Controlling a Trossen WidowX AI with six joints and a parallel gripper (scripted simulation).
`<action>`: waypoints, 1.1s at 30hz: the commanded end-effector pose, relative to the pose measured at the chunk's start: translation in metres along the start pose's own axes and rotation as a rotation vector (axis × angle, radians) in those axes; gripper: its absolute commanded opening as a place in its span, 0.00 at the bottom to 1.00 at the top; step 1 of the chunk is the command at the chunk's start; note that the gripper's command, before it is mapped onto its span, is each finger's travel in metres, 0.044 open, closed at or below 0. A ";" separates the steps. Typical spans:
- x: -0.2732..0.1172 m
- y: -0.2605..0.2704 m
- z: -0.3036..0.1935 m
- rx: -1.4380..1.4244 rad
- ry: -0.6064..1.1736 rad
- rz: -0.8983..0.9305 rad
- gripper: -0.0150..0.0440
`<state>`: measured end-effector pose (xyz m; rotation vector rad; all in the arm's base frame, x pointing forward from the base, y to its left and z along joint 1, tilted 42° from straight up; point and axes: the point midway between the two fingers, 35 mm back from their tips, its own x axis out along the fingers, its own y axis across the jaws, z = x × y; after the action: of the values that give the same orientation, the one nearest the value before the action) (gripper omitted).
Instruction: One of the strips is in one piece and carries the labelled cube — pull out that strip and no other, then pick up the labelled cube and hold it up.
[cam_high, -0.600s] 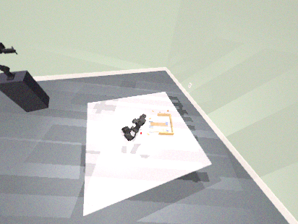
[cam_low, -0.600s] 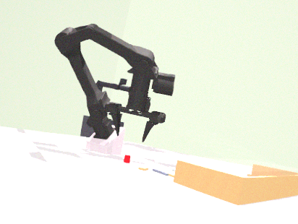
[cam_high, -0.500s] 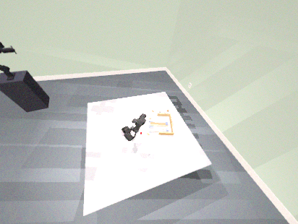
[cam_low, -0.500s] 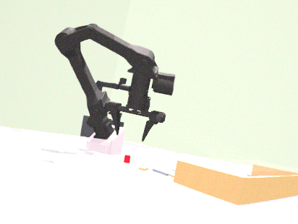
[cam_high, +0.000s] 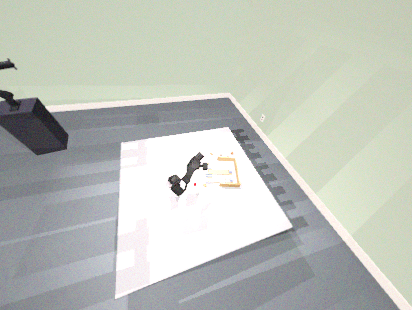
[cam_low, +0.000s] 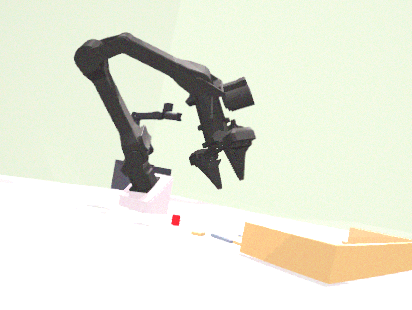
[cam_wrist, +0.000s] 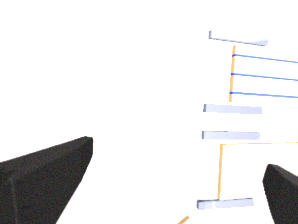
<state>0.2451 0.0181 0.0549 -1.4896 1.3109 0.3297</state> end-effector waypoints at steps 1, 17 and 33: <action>-0.034 -0.069 0.035 0.851 -0.267 -0.371 0.93; -0.050 -0.086 0.039 1.111 -0.384 -0.439 0.93; -0.050 -0.086 0.039 1.111 -0.384 -0.439 0.93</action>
<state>0.3163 0.0627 0.1228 -0.6616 0.6118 -0.3509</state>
